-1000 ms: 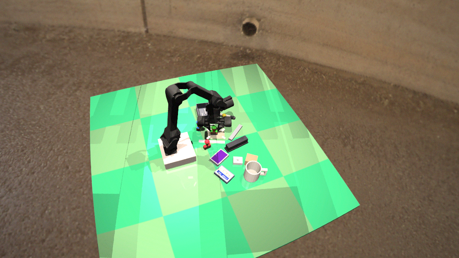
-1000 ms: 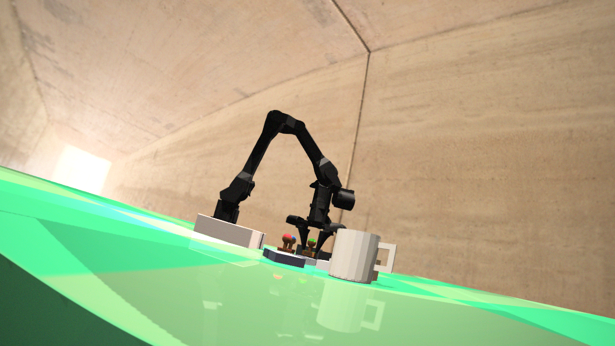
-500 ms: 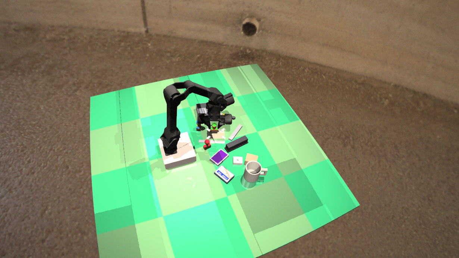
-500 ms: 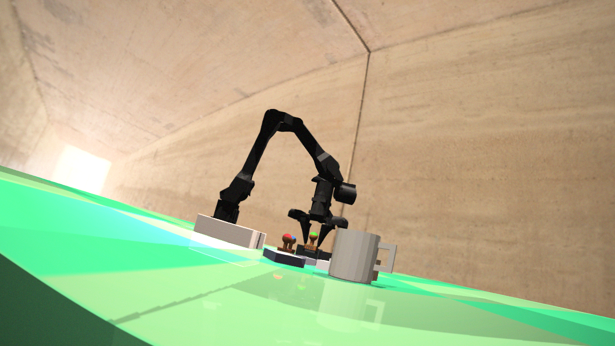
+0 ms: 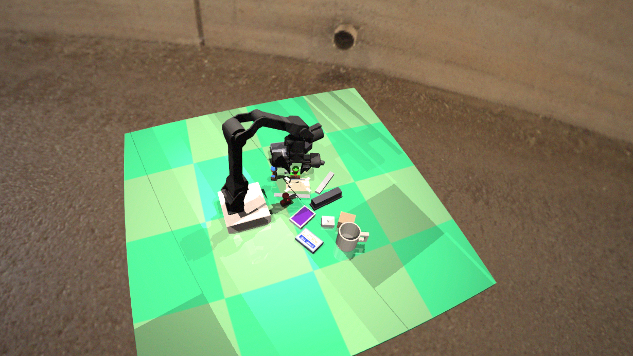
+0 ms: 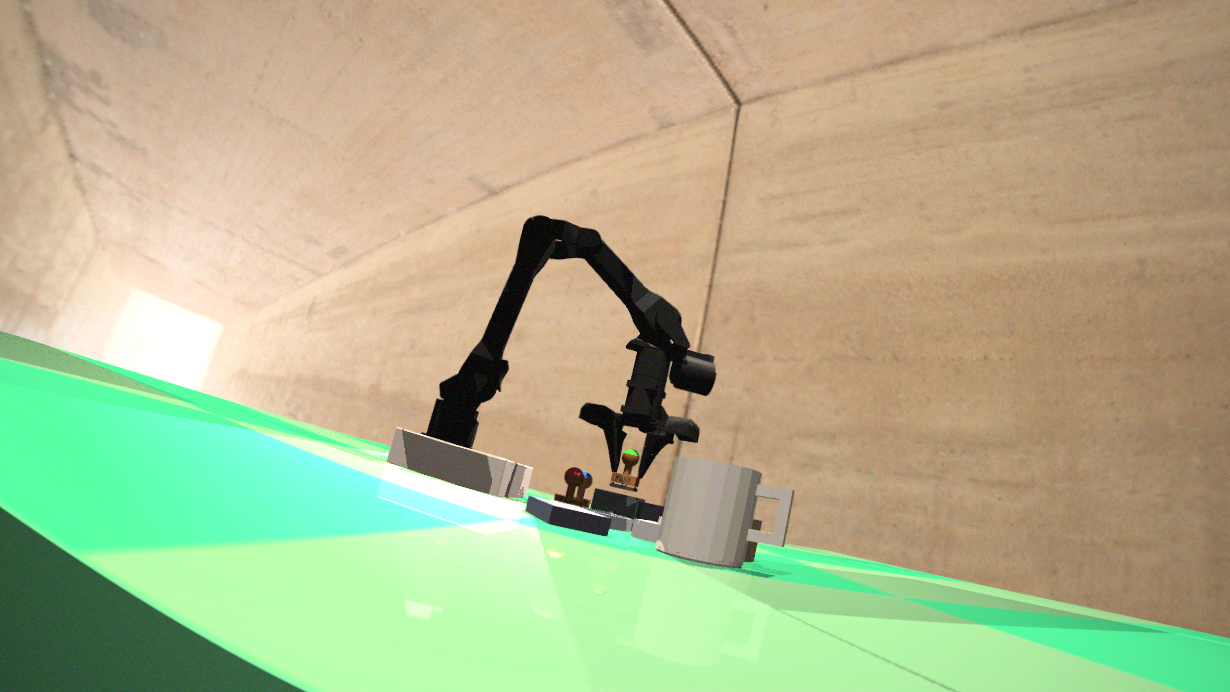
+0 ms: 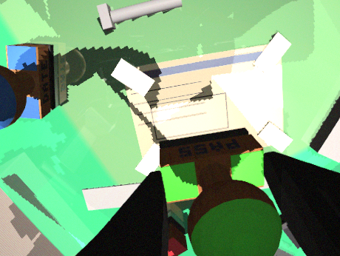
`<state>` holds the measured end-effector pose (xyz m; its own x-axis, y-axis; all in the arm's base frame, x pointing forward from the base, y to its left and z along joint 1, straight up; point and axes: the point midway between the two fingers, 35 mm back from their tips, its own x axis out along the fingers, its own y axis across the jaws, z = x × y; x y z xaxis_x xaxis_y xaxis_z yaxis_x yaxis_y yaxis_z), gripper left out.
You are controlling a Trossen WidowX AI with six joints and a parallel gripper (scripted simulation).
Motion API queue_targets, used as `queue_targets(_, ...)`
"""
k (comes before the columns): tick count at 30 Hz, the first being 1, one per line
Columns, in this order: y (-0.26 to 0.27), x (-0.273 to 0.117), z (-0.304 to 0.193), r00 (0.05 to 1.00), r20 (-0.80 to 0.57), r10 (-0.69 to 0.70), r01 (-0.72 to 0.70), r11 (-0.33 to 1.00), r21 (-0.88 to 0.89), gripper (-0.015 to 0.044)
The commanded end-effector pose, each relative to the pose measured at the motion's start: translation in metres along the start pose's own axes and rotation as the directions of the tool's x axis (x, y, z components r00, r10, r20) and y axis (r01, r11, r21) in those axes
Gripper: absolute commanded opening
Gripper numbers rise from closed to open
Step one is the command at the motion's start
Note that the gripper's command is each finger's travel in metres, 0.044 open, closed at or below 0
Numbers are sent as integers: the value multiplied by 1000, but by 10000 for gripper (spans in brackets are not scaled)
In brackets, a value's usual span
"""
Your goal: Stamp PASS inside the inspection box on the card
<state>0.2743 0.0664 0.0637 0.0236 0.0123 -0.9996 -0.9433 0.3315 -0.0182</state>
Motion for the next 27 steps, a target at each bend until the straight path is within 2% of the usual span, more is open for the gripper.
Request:
queue_targets(1, 0, -8, 1, 1000, 4, -1, 1, 1000, -3, 0)
queue_targets(10, -3, -18, -1, 1000, 4, -1, 2, 1000, -3, 0)
queue_targets(27, -90, -26, -42, 1000, 0, -8, 8, 1000, -1, 0)
